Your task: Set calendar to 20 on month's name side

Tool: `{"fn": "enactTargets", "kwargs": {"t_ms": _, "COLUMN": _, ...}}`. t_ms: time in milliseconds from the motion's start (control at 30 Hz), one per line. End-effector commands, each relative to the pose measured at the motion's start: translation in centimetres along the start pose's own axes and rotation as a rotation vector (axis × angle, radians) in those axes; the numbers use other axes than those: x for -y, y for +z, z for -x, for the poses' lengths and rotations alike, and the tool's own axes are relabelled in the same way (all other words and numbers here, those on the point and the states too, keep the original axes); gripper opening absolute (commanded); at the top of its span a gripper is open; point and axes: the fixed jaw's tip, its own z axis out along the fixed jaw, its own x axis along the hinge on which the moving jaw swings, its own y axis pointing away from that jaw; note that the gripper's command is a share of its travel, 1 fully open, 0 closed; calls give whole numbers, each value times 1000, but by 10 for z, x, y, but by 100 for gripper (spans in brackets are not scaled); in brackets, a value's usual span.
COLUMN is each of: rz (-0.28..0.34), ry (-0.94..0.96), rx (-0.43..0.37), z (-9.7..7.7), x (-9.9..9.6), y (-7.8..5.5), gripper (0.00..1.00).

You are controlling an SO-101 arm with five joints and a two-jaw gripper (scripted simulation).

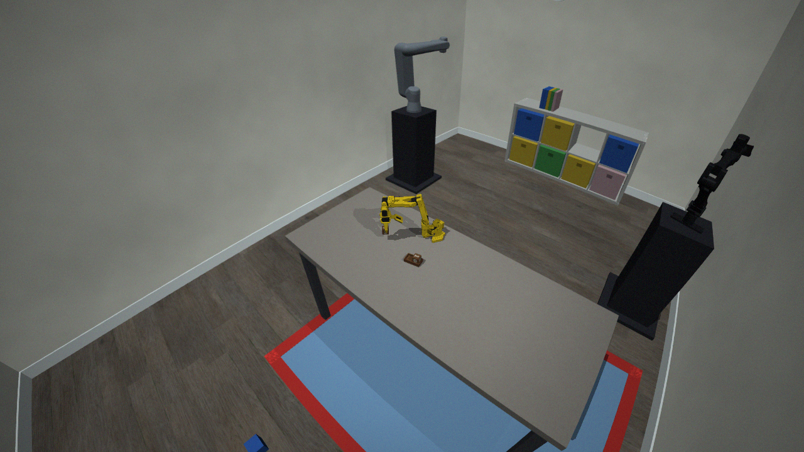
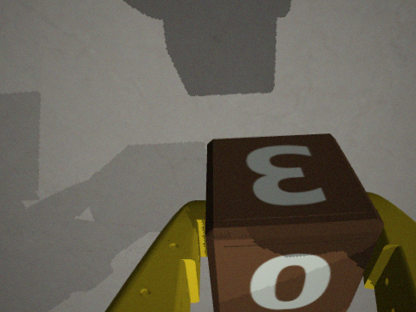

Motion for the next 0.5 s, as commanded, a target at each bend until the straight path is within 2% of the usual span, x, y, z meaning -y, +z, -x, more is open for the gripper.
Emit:
{"fn": "enactTargets", "kwargs": {"t_ms": 0, "rz": 0, "ry": -16, "rx": -76, "z": -7, "x": 2, "y": -15, "gripper": 0}}
{"fn": "enactTargets", "kwargs": {"t_ms": 467, "rz": 1, "ry": 21, "rx": -76, "z": -7, "x": -7, "y": -11, "gripper": 0}}
